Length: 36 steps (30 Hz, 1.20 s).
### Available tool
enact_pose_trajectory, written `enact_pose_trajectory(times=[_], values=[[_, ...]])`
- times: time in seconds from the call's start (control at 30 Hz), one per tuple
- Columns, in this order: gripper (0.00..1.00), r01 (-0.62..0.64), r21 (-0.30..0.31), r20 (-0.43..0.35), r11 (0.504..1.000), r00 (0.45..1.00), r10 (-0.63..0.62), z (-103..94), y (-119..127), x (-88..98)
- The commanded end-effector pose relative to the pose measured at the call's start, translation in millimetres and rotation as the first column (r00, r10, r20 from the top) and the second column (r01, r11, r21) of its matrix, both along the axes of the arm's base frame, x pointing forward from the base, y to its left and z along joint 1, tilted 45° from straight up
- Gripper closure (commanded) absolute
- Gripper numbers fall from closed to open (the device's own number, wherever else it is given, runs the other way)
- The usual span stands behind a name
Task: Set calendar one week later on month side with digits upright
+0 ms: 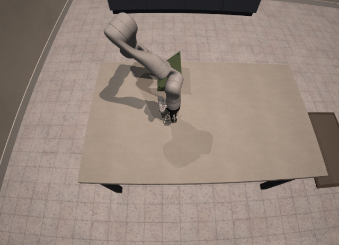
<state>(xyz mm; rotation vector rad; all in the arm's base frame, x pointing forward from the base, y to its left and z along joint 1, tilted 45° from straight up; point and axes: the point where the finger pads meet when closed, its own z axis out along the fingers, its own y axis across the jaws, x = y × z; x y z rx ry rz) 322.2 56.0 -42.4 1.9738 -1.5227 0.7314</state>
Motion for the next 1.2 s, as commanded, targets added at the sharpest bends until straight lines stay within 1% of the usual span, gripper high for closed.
enact_pose_trajectory(times=[0.0, 0.03, 0.07, 0.13, 0.17, 0.3, 0.33, 0.4, 0.43, 0.5, 0.53, 1.0, 1.1, 1.17], values=[[0.74, -0.004, 0.0, 0.001, 1.0, 1.0, 0.004, -0.8, -2, 1.7], [0.74, -0.004, 0.0, 0.001, 1.0, 1.0, 0.004, -0.8, -2, 1.7], [0.7, -0.004, 0.0, 0.001, 1.0, 1.0, 0.004, -0.8, -2, 1.7], [0.7, -0.004, 0.0, 0.001, 1.0, 1.0, 0.004, -0.8, -2, 1.7], [0.66, -0.004, 0.0, 0.001, 1.0, 1.0, 0.004, -0.8, -2, 1.7], [0.66, -0.004, 0.0, 0.001, 1.0, 1.0, 0.004, -0.8, -2, 1.7], [0.62, -0.004, 0.0, 0.001, 1.0, 1.0, 0.004, -0.8, -2, 1.7], [0.62, -0.004, 0.0, 0.001, 1.0, 1.0, 0.004, -0.8, -2, 1.7], [0.58, -0.004, 0.0, 0.001, 1.0, 1.0, 0.004, -0.8, -2, 1.7], [0.58, -0.004, 0.0, 0.001, 1.0, 1.0, 0.004, -0.8, -2, 1.7], [0.54, -0.004, 0.0, 0.001, 1.0, 1.0, 0.004, -0.8, -2, 1.7], [0.54, -0.004, 0.001, 0.002, 1.0, 1.0, 0.004, 0.3, 0, 2.1], [0.54, -0.005, 0.007, 0.007, 1.0, 1.0, 0.005, 5.7, 7, 3.8], [0.54, -0.002, -0.004, 0.006, 1.0, 1.0, 0.002, 12.9, 9, 2.2]])
